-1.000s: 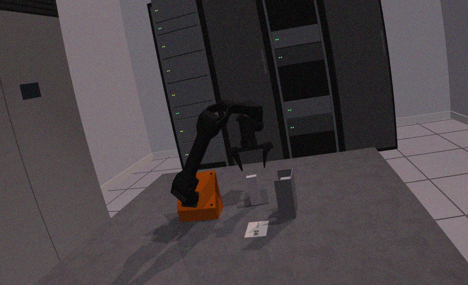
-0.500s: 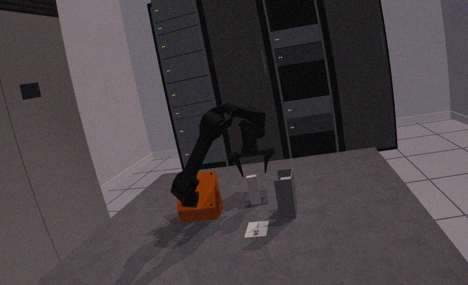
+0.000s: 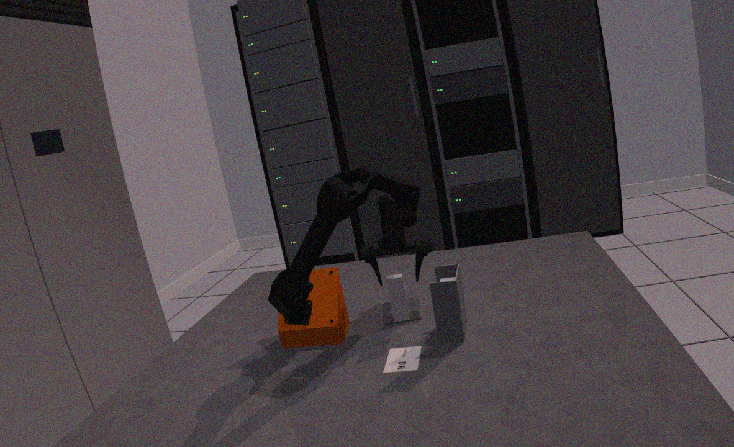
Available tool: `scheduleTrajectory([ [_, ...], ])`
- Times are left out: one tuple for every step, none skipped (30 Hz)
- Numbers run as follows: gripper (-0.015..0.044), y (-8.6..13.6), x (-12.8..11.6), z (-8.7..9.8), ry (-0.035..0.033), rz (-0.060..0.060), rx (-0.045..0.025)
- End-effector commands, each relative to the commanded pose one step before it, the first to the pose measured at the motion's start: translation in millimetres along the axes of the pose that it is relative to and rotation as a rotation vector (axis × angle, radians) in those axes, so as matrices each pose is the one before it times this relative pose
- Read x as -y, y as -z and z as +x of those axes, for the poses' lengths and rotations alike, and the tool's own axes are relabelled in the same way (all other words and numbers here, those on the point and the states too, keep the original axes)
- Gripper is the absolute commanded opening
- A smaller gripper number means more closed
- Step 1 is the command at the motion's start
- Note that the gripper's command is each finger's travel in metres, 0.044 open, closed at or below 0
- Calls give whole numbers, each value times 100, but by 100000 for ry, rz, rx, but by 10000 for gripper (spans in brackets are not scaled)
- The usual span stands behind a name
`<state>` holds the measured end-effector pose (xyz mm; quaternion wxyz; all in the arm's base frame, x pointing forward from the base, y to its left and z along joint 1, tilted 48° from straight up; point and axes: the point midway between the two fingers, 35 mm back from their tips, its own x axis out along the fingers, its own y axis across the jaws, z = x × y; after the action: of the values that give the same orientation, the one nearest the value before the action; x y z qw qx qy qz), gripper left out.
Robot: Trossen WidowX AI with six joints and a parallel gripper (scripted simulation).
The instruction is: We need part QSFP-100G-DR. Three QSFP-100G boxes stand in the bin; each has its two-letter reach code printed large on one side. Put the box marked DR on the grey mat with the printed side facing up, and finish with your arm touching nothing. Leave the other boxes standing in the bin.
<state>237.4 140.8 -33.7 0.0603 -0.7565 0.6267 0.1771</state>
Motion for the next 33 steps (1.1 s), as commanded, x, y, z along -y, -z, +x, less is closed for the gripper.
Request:
scheduleTrajectory([
  [440,-49,-104,502,-95,-2148,-1672],
  [440,0,0,0,0,0,0],
  [440,68,85,-332,-86,1679,1233],
  [440,0,0,0,0,0,0],
  [440,0,0,0,0,0,0],
  [440,0,0,0,0,0,0],
  [440,0,0,0,0,0,0],
  [440,0,0,0,0,0,0],
  [440,0,0,0,0,0,0],
  [440,0,0,0,0,0,0],
  [440,-7,0,-25,42,1,45],
  [440,-21,-1,-76,125,3,134],
  [440,-35,-1,-126,209,4,223],
  [440,-42,-2,-153,254,3,272],
  [440,-43,-2,-153,254,2,273],
  [440,-43,-3,-153,254,0,273],
  [440,-43,-3,-153,255,-2,274],
  [440,-44,-4,-154,255,-3,275],
  [440,-44,-4,-154,255,-5,276],
  [440,-45,-5,-154,255,-7,277],
  [440,-45,-5,-154,255,-8,277],
  [440,-45,-5,-154,255,-10,278],
  [440,-46,-6,-154,256,-12,279],
  [440,-46,-6,-154,256,-13,280],
  [440,-47,-7,-154,256,-15,281],
  [440,-47,-7,-154,256,-17,282],
  [440,-47,-8,-154,256,-18,282],
  [440,-48,-8,-155,256,-20,283],
  [440,-48,-9,-155,256,-22,284],
  [440,-49,-9,-155,256,-23,285],
  [440,-49,-9,-155,256,-25,285],
  [440,-49,-10,-155,257,-27,286],
  [440,-50,-10,-155,257,-28,287],
])
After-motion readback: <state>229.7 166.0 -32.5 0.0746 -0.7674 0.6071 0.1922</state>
